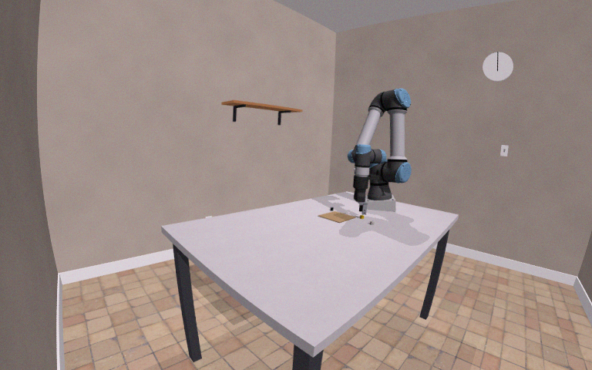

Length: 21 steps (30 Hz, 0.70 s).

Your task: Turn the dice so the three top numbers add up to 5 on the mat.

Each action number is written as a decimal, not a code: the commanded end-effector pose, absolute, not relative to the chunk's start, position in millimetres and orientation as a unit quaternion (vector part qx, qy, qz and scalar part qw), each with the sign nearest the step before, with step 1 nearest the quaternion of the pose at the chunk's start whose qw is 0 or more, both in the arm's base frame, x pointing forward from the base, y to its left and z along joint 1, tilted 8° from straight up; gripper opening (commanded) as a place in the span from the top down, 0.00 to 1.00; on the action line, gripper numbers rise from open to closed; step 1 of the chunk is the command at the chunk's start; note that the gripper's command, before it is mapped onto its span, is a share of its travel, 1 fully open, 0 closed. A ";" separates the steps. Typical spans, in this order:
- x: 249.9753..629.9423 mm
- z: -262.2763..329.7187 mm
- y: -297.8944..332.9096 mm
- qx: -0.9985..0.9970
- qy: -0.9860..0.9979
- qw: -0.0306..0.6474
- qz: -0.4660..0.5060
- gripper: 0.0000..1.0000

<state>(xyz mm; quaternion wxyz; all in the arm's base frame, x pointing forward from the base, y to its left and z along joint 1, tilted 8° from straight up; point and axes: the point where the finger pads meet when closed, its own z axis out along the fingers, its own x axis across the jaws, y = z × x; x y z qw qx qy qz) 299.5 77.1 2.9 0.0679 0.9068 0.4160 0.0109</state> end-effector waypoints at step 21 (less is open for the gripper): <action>303.8 2.5 85.0 0.907 0.416 0.068 0.011 0.00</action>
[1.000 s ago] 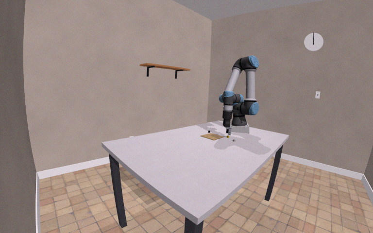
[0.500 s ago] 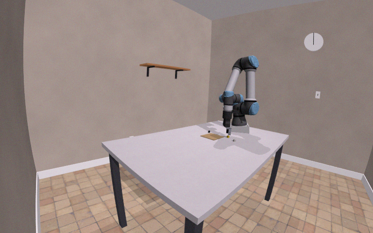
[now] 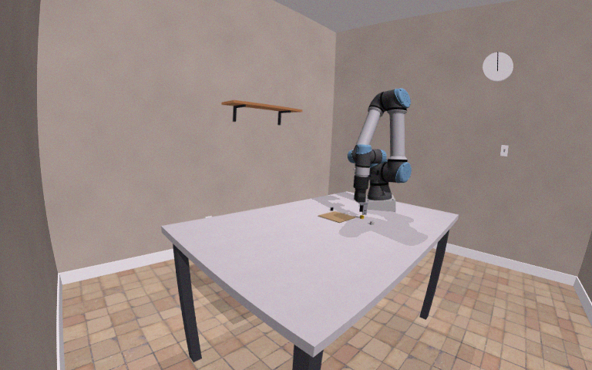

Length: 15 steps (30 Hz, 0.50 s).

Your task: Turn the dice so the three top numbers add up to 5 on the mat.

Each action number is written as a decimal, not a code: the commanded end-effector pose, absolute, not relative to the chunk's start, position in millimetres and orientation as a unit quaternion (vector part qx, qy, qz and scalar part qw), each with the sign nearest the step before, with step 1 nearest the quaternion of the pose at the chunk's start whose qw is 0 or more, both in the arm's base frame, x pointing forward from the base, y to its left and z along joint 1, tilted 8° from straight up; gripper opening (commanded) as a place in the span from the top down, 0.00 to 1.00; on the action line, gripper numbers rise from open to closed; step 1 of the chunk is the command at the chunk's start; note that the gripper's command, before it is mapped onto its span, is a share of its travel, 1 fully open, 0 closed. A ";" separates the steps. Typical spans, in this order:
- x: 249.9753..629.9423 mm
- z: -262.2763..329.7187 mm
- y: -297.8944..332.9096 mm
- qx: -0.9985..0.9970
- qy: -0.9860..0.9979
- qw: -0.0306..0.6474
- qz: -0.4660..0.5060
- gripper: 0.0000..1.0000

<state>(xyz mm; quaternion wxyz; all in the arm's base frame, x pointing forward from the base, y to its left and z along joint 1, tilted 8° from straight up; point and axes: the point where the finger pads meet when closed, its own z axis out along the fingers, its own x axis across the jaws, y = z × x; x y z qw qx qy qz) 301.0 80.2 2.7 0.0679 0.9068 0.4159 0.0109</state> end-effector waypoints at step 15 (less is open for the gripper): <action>329.7 -1.5 137.1 0.907 0.416 0.068 0.011 0.00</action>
